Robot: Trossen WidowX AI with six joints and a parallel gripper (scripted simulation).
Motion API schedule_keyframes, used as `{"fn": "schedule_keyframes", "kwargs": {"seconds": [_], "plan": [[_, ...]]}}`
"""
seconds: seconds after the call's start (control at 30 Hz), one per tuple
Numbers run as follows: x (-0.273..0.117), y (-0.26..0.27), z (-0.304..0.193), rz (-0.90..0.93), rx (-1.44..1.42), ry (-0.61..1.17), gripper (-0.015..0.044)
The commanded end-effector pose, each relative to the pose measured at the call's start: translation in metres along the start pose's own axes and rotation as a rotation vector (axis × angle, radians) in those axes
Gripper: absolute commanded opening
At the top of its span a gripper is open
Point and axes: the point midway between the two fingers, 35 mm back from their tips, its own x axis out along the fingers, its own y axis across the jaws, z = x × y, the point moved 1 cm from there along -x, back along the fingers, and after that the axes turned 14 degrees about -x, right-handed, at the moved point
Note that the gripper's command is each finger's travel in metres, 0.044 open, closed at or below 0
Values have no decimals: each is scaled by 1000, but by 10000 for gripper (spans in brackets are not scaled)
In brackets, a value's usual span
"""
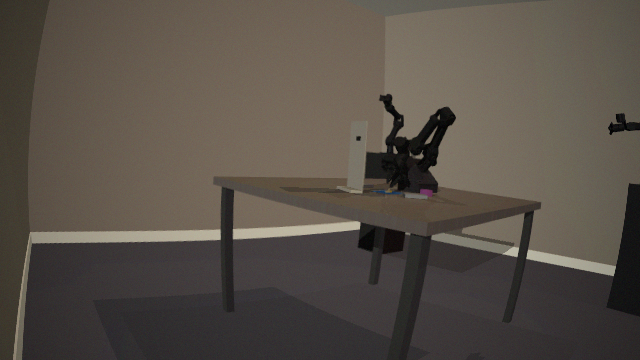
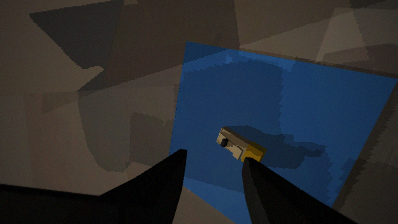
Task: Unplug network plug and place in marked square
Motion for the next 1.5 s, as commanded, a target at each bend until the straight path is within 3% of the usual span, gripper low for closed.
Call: {"fn": "schedule_keyframes", "kwargs": {"seconds": [0.0, 1.47], "plan": [[-4, -1, -1, -2, -1, 4, 156], [-37, 21, 11, -13, -5, -4, 156]]}}
